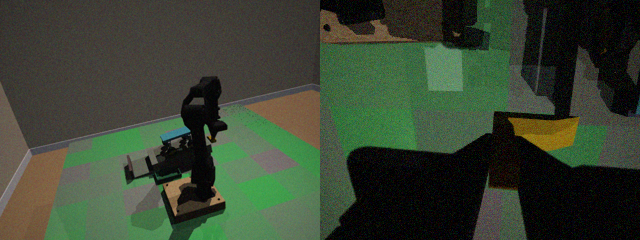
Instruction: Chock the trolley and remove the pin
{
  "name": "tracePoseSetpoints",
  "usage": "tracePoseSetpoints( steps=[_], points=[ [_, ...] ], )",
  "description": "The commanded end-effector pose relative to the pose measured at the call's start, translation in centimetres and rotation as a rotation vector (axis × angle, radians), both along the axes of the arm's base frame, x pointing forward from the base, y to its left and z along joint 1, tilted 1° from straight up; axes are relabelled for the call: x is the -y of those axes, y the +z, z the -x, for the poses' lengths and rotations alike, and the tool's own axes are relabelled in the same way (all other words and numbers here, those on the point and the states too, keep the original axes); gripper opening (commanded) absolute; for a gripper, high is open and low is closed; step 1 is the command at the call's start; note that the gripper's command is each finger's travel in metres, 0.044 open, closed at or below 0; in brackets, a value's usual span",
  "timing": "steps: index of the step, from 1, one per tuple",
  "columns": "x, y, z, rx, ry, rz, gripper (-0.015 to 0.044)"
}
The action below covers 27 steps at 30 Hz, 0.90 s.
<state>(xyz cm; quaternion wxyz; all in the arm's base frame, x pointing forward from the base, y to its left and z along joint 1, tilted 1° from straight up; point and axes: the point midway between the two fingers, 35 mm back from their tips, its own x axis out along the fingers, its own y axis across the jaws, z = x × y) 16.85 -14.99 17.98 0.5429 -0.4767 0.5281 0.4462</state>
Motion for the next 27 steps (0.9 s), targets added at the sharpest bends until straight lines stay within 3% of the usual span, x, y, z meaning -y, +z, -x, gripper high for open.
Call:
tracePoseSetpoints(
  steps=[1, 27],
  points=[
    [0.09, 0.25, 0.02, -0.001, -0.019, 0.003, 0.0000],
    [0.10, 0.26, 0.03, 0.019, -0.899, -0.037, 0.0000]
  ],
)
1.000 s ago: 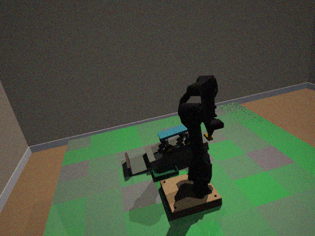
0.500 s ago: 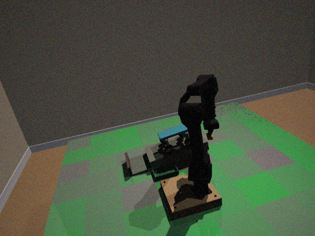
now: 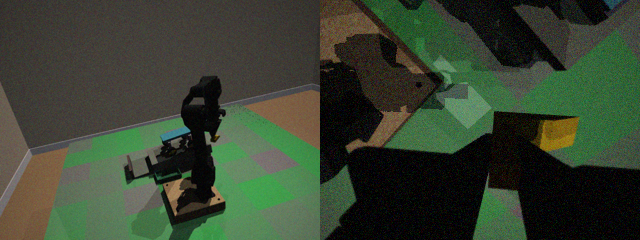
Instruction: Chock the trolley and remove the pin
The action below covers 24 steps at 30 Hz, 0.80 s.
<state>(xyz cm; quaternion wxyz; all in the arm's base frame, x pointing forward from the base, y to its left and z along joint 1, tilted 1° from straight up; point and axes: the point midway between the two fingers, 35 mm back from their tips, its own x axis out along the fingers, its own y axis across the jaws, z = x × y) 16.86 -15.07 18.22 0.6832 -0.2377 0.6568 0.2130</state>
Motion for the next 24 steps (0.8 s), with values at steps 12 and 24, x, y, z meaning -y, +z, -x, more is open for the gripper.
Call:
tracePoseSetpoints(
  steps=[12, 24],
  points=[
    [0.03, 0.02, 0.04, 0.010, -0.543, -0.024, 0.0000],
    [0.03, 0.02, 0.04, 0.014, -0.733, -0.033, 0.0000]
  ],
)
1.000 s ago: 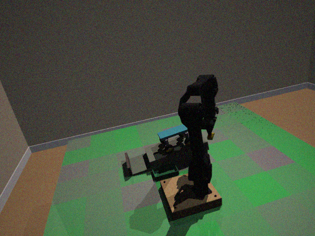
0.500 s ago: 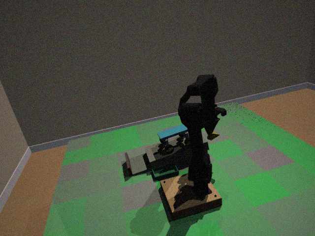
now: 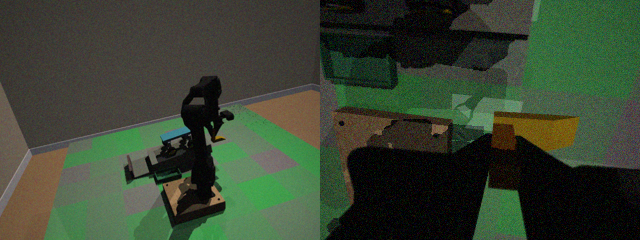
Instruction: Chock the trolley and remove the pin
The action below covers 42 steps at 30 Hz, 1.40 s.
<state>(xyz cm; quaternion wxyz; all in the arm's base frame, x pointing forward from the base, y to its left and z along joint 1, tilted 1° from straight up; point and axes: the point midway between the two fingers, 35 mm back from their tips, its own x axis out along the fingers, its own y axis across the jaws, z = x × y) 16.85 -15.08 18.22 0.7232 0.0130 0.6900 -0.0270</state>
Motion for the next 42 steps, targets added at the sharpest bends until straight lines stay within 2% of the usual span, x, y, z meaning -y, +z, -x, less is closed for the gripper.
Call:
tracePoseSetpoints(
  steps=[1, 42],
  points=[
    [0.0, 0.0, 0.0, -0.001, -0.028, 0.000, 0.0000],
    [-12.1, -0.6, -4.7, 0.004, -0.054, -0.014, 0.0000]
  ],
)
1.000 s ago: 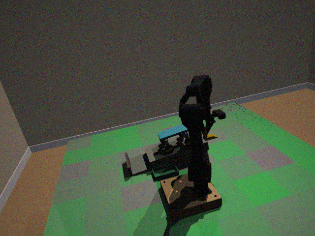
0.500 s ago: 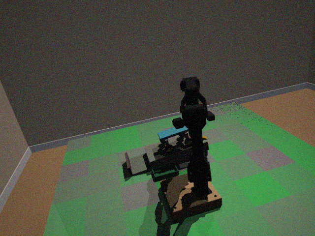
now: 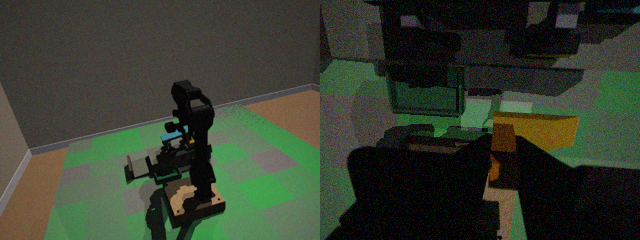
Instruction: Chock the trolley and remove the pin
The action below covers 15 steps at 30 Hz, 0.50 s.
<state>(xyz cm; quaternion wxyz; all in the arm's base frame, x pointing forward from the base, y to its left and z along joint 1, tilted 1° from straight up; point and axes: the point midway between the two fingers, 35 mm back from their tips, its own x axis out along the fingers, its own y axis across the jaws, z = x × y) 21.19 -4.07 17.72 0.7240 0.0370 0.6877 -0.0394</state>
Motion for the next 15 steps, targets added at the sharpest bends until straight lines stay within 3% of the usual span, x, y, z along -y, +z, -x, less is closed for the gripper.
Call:
tracePoseSetpoints(
  steps=[1, 15],
  points=[
    [-1.4, -0.1, -0.5, -0.001, -0.003, 0.003, 0.0000],
    [-6.0, -0.5, -1.8, 0.000, -0.003, -0.002, 0.0000]
  ],
)
